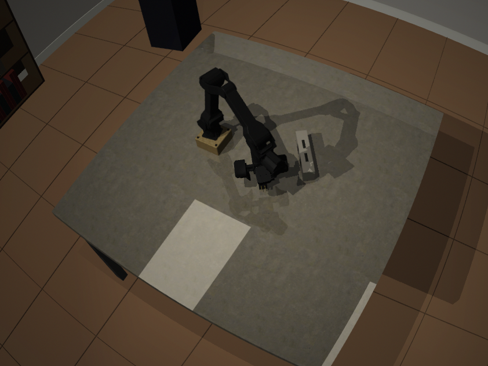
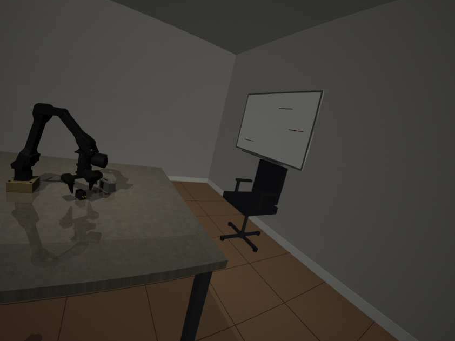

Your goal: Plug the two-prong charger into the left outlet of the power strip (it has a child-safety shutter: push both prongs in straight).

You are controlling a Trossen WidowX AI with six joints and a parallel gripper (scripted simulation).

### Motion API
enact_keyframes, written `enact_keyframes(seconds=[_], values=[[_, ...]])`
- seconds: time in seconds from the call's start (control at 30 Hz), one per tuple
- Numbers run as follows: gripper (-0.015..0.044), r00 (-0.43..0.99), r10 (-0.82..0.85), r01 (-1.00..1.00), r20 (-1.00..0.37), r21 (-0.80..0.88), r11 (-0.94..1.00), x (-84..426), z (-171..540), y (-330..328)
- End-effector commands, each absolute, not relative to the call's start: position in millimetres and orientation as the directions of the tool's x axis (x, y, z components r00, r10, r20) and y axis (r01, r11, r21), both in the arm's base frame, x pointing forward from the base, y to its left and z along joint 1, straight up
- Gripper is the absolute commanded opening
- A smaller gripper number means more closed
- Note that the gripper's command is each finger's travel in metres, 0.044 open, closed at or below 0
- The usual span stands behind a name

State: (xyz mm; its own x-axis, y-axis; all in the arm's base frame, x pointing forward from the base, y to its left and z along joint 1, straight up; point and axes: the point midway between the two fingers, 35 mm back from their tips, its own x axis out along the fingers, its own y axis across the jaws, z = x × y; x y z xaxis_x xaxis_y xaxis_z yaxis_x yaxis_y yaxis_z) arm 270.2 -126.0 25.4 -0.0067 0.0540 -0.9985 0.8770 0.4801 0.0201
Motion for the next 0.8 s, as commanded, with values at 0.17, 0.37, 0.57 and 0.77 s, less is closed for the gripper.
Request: enact_keyframes(seconds=[0.17, 0.37, 0.57, 0.77], values=[[0.0440, -0.011, 0.050, 0.876, -0.999, 0.014, 0.483, 269.1, 8.6, -126.8], [0.0440, -0.011, 0.050, 0.876, -0.999, 0.014, 0.483, 268.6, -0.7, -126.7], [0.0361, -0.009, 0.055, 0.877, -0.998, 0.019, 0.480, 269.4, 2.1, -126.0], [0.0204, -0.009, 0.055, 0.877, -0.998, 0.019, 0.480, 269.4, 2.1, -126.0]])
